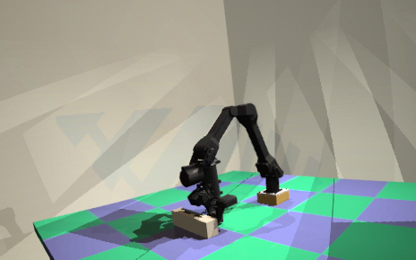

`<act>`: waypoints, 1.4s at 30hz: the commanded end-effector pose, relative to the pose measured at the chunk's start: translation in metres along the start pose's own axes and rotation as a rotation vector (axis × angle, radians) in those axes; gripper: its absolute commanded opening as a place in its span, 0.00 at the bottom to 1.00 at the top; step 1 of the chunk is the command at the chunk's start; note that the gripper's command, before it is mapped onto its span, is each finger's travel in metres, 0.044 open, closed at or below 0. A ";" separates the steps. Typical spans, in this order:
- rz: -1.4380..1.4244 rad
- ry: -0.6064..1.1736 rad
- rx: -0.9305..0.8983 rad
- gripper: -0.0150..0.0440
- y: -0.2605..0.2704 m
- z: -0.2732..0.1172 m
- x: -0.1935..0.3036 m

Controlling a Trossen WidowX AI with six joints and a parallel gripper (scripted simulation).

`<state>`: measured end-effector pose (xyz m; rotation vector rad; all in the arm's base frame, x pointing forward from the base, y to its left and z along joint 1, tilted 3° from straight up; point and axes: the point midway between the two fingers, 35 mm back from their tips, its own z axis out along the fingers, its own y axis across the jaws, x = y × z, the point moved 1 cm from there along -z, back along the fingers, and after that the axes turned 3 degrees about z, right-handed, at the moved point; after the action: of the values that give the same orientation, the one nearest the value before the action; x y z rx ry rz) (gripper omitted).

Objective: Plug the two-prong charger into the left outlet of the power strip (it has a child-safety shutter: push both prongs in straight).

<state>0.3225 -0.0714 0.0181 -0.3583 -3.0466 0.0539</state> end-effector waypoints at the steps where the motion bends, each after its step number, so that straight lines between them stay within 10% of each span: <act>1: 0.006 -0.002 -0.005 0.25 0.001 -0.001 -0.001; 42: 0.006 -0.003 -0.005 0.25 0.002 -0.003 -0.010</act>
<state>0.3313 -0.0720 0.0190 -0.3601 -3.0482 0.0540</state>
